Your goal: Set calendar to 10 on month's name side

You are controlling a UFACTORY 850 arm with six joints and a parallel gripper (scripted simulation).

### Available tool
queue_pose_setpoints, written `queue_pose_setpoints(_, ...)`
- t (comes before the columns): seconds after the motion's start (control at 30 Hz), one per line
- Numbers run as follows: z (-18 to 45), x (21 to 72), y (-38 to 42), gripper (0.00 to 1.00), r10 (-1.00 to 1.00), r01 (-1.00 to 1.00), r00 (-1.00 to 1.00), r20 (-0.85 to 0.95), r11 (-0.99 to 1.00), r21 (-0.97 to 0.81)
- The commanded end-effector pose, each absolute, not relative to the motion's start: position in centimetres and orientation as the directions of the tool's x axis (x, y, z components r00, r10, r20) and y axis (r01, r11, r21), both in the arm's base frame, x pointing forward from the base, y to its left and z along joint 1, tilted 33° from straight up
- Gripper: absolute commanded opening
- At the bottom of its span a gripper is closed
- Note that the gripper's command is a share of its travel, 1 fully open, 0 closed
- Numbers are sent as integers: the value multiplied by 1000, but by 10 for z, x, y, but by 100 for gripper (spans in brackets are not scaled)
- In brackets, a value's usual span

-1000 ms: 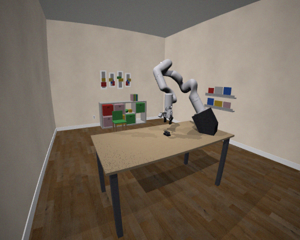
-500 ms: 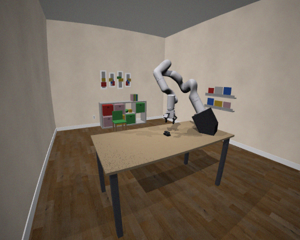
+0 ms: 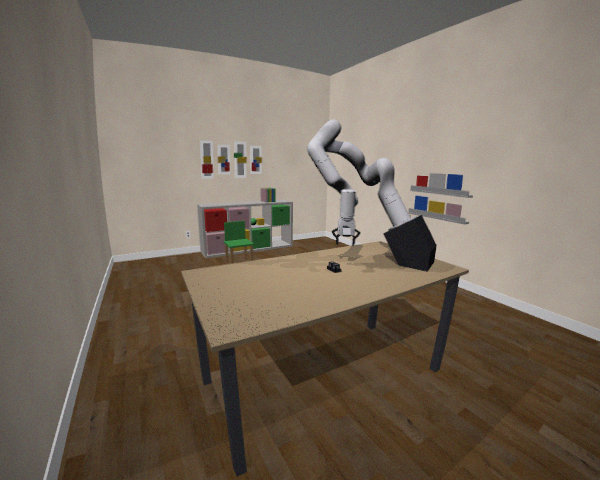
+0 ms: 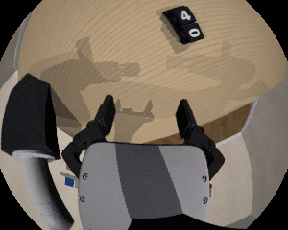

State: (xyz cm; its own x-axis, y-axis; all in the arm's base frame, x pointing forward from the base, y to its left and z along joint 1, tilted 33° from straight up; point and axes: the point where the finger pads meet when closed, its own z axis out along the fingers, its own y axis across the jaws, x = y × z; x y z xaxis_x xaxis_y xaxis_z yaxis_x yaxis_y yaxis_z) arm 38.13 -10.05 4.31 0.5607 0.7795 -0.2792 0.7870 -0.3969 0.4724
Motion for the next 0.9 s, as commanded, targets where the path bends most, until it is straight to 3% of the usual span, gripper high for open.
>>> queue_pose_setpoints(0.0, 42, 370, -105, 100, 820, 840, 477, -317, -319, 439)
queue_pose_setpoints(0.87, -8, 385, -134, 100, 820, 840, 477, -317, -319, 439)
